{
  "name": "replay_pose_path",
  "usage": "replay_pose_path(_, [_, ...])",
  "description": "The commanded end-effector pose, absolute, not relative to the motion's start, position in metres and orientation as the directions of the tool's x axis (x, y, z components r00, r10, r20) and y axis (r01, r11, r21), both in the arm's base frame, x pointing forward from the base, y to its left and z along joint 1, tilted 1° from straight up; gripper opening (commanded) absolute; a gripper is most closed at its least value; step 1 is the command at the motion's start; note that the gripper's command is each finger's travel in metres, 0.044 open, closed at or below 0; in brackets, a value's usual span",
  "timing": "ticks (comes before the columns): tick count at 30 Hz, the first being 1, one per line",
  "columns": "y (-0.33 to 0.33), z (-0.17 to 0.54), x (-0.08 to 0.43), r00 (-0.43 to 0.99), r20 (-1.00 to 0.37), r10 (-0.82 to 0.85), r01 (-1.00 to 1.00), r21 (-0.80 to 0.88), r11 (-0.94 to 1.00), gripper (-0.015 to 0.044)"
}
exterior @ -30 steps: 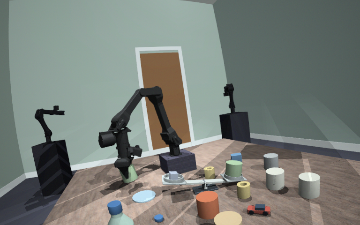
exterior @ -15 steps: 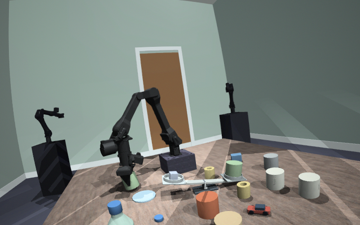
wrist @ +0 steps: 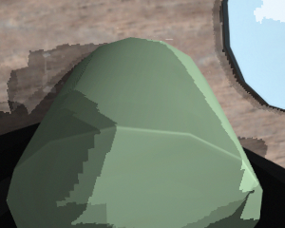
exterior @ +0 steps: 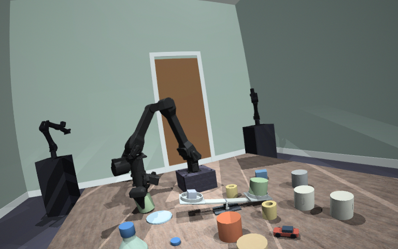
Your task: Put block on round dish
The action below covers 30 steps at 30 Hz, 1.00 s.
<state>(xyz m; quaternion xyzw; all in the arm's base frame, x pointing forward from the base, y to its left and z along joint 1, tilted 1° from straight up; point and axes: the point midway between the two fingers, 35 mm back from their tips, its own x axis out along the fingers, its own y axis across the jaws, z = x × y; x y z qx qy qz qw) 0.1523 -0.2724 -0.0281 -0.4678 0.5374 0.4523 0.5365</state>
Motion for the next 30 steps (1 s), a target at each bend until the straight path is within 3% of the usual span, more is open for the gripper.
replay_pose_path(1, [-0.273,-0.028,0.152,0.014,-1.000,-0.018,-0.988,-0.016,0.153,0.0184])
replay_pose_path(11, [-0.273,-0.019,0.153,0.013,-1.000,-0.018,-0.988,-0.016,0.152,0.0440])
replay_pose_path(15, [-0.271,0.023,0.151,0.010,-1.000,-0.017,-0.989,-0.012,0.147,0.0440])
replay_pose_path(20, [-0.271,0.025,0.151,0.010,-1.000,-0.017,-0.989,-0.012,0.147,0.0440])
replay_pose_path(27, [-0.259,0.037,0.179,0.045,-0.999,-0.028,-0.985,-0.049,0.164,0.0260])
replay_pose_path(30, [-0.241,0.043,0.202,0.044,-0.999,-0.022,-0.989,-0.047,0.142,0.0260])
